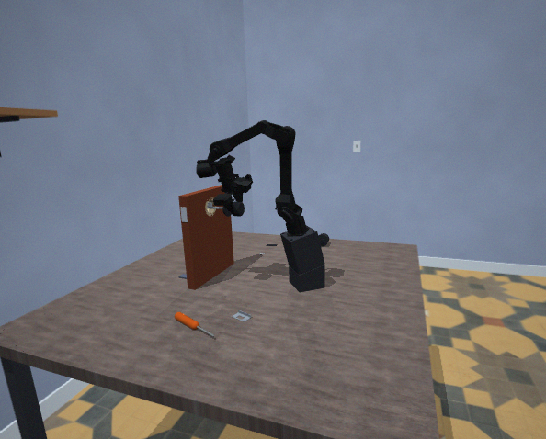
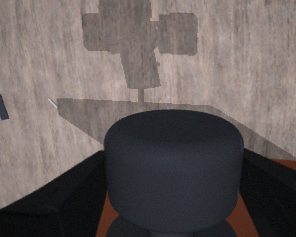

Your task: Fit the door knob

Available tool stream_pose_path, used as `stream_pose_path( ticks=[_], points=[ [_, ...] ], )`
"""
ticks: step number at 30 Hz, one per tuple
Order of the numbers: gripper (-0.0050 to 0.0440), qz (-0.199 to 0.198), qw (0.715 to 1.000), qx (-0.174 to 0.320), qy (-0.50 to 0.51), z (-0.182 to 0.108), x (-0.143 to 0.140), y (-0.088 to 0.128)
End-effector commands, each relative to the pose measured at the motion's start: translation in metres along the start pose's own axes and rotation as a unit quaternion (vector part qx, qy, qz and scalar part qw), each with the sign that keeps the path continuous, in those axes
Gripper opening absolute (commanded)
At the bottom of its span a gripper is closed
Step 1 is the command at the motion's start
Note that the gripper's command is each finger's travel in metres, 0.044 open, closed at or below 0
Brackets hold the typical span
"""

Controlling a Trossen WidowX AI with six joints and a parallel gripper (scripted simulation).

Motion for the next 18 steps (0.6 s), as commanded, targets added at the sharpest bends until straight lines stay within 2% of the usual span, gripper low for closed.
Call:
stream_pose_path(
  ticks=[1, 18],
  points=[
    [0.0000, 0.001, 1.000, 0.006, -0.003, -0.0029, 0.0008, 0.0027],
    [0.0000, 0.001, 1.000, 0.012, -0.005, -0.0027, 0.0012, 0.0062]
  ],
)
Point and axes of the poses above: the point midway between the two fingers, 35 mm back from their tips, its own y axis back along the fingers, its own x axis across the jaws, z = x × y, the point moved 4 cm from there along y, back along the fingers, and after that the axes turned 6 degrees about y, right-handed, at the moved point
